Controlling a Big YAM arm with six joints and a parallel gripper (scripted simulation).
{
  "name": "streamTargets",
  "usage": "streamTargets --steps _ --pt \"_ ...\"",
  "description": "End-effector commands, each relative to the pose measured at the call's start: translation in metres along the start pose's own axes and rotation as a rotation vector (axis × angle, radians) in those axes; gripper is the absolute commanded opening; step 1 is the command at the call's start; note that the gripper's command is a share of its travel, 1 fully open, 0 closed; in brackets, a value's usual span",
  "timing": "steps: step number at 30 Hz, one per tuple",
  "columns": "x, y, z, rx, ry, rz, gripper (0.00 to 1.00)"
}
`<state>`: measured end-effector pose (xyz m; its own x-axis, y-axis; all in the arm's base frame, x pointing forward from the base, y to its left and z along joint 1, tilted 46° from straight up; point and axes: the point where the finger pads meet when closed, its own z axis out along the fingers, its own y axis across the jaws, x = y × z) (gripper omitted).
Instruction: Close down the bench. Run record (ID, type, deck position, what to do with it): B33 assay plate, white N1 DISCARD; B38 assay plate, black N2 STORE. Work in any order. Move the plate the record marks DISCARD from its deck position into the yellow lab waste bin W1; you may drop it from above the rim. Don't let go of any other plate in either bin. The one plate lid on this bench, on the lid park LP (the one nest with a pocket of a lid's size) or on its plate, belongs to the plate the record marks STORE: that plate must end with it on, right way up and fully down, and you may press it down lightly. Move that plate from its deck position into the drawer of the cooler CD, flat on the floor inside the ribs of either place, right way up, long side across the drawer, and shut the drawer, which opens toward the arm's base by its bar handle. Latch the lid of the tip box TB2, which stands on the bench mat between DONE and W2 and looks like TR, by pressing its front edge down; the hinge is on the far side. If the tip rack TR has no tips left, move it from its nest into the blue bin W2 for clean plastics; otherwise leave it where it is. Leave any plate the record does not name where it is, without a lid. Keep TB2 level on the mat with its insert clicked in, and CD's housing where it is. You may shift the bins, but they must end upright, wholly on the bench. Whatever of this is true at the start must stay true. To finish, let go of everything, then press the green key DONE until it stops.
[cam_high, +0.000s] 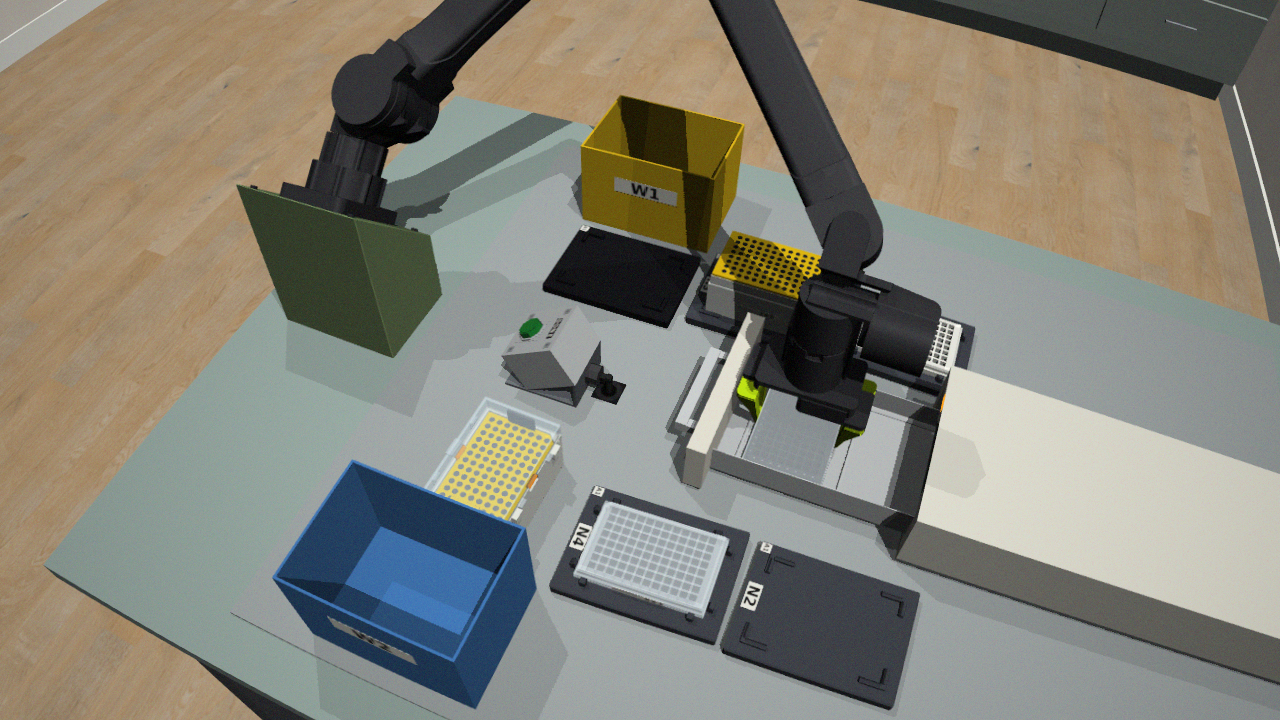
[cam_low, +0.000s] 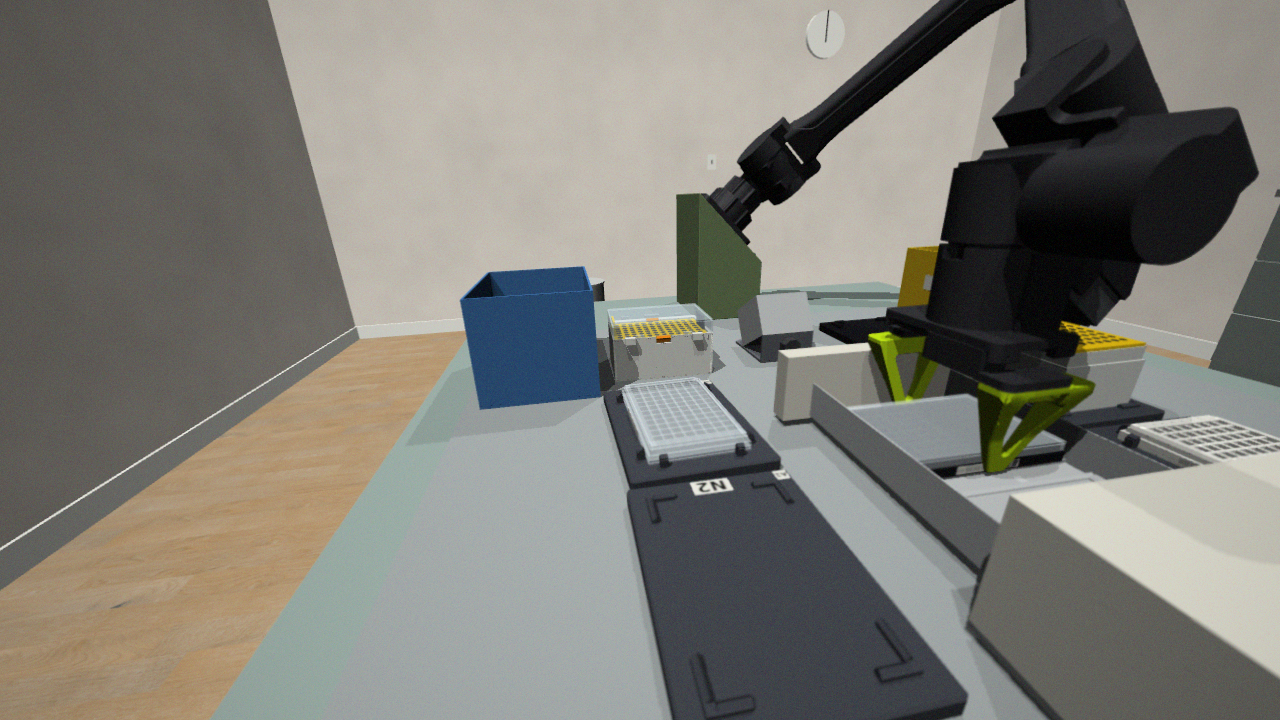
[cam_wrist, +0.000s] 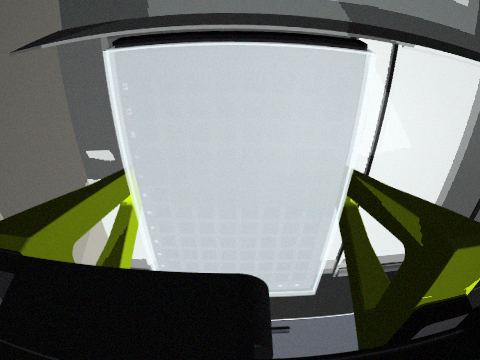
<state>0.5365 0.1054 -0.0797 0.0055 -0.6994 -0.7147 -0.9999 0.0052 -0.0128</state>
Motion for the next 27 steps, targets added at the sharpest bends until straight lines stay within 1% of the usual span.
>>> streamTargets --steps 1,27 --pt "0.0131 0.0049 -0.0139 0.015 0.0 0.02 0.0" --pt "0.0169 0.0067 -0.0113 0.012 0.0 0.023 0.0"
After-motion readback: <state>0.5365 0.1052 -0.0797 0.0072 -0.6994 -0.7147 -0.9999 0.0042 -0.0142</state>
